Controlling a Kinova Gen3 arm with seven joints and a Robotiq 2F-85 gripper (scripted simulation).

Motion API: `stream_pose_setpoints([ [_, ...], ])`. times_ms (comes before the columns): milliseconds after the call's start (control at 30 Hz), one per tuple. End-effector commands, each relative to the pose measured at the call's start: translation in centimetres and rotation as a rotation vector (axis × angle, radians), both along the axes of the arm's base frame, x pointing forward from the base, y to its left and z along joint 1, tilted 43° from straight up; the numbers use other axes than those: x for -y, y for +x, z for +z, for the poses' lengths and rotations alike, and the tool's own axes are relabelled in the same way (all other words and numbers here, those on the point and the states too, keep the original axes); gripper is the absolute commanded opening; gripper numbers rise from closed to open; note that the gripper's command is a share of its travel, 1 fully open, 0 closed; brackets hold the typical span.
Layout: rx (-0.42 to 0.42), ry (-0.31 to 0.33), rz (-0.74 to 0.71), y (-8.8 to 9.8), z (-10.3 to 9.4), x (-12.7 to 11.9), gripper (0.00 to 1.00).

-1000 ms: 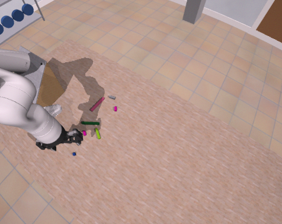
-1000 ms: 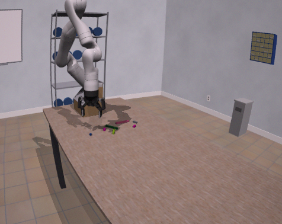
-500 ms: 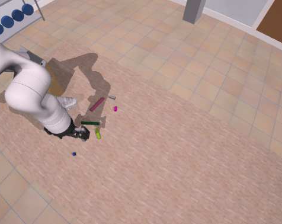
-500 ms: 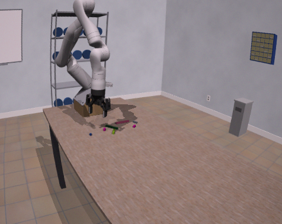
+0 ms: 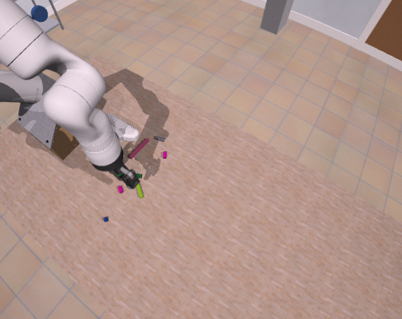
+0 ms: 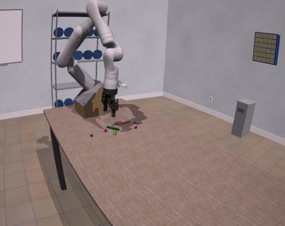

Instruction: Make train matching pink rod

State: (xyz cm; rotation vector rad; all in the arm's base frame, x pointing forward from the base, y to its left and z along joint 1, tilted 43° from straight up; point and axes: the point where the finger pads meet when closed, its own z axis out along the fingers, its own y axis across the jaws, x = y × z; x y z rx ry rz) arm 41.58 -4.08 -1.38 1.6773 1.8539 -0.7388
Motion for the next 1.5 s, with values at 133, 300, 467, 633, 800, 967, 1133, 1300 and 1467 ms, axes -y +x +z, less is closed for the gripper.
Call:
stream_pose_setpoints([
  [133,0.209,-0.020,-0.203,-0.9,-3.2,-3.2,1.00],
  [300,0.301,-0.015,-0.290,-1.3,-4.5,-4.4,1.00],
  [467,0.448,-0.002,-0.429,-2.0,-6.8,-6.3,1.00],
  [633,0.581,0.015,-0.556,-2.6,-9.0,-8.1,1.00],
  [800,0.675,0.030,-0.647,-3.2,-10.6,-9.4,1.00],
  [967,0.743,0.045,-0.715,-3.7,-12.1,-10.4,1.00],
  [1133,0.823,0.063,-0.795,-4.2,-13.6,-11.5,1.00],
  [1300,0.880,0.077,-0.855,-4.6,-14.8,-12.2,1.00],
  [1467,0.904,0.083,-0.881,-4.7,-15.2,-12.6,1.00],
])
